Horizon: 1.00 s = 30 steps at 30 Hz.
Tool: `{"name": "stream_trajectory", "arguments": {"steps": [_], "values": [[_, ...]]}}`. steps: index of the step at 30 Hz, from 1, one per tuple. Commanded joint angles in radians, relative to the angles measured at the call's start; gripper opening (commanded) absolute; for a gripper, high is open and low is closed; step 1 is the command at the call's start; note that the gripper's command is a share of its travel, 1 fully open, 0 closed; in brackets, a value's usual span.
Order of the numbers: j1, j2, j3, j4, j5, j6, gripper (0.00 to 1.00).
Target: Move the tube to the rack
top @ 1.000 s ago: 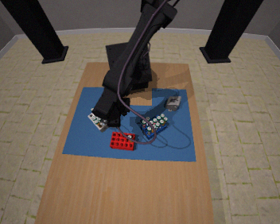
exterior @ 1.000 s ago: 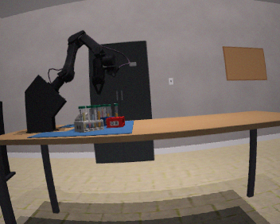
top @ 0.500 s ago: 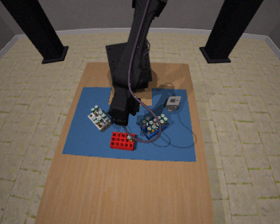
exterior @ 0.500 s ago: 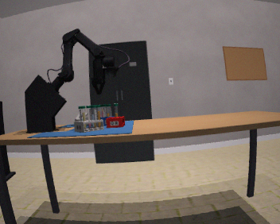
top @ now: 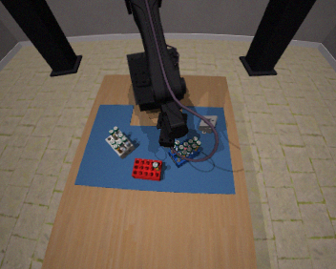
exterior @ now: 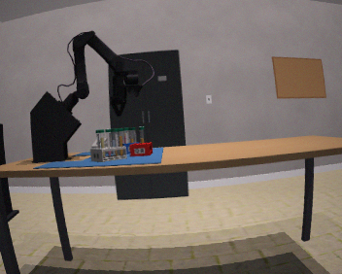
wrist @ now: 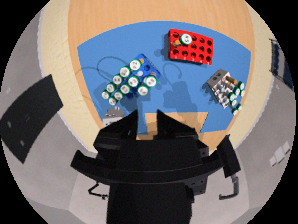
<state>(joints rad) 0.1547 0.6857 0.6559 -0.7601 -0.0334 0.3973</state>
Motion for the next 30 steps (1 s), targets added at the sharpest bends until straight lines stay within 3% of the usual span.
{"name": "stream_trajectory", "arguments": {"steps": [1, 8, 10, 22, 27, 30], "values": [[0.118, 0.02, 0.027, 0.019, 0.148, 0.149, 0.3], [0.381, 0.101, 0.065, 0.005, 0.333, 0.34, 0.3], [0.381, 0.101, 0.065, 0.005, 0.333, 0.34, 0.3], [0.722, 0.323, 0.173, -0.011, 0.563, 0.631, 0.3], [0.74, 0.349, 0.19, -0.021, 0.582, 0.657, 0.3], [0.727, 0.311, 0.19, -0.027, 0.584, 0.659, 0.3]]}}
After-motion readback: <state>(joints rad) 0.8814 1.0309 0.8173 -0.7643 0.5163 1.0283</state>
